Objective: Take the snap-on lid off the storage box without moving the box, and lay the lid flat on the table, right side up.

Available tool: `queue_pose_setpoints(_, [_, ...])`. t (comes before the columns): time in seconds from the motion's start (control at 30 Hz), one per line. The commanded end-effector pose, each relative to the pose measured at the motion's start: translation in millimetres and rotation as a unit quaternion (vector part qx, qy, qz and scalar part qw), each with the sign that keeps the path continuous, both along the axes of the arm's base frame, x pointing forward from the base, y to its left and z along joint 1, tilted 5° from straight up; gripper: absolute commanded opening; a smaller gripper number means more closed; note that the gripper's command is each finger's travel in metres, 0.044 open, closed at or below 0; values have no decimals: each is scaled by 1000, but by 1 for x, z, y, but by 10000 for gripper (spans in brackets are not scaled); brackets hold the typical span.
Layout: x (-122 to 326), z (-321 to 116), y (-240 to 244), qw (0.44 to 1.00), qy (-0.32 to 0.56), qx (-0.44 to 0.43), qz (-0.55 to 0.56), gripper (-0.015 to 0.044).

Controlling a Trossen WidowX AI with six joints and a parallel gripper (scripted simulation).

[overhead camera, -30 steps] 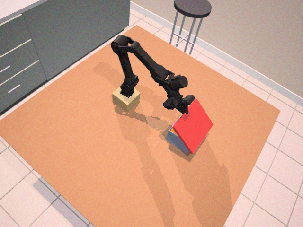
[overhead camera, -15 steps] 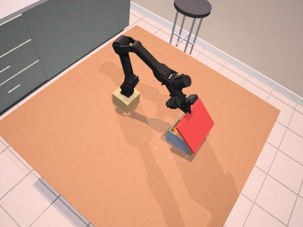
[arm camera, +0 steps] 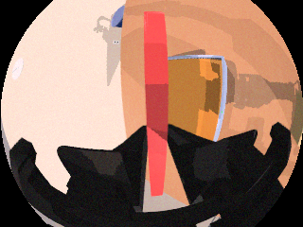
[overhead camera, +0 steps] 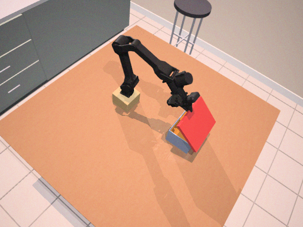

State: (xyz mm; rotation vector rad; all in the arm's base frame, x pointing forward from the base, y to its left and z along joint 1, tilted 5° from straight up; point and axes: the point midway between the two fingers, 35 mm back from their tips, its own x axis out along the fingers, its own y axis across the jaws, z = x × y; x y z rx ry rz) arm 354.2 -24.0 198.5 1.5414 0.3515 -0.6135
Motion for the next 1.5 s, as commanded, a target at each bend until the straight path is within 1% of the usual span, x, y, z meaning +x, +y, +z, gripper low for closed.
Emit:
queue_pose_setpoints(0.0, [1, 14, 1, 1000, -11, -1, 1, 0])
queue_pose_setpoints(0.23, [0, 22, 1, 1000, -11, -1, 1, 0])
queue_pose_setpoints(0.57, [-1, 18, -1, 1000, -11, -1, 1, 0])
queue_pose_setpoints(1.47, [-17, 15, -54, 1000, -10, -4, 1, 0])
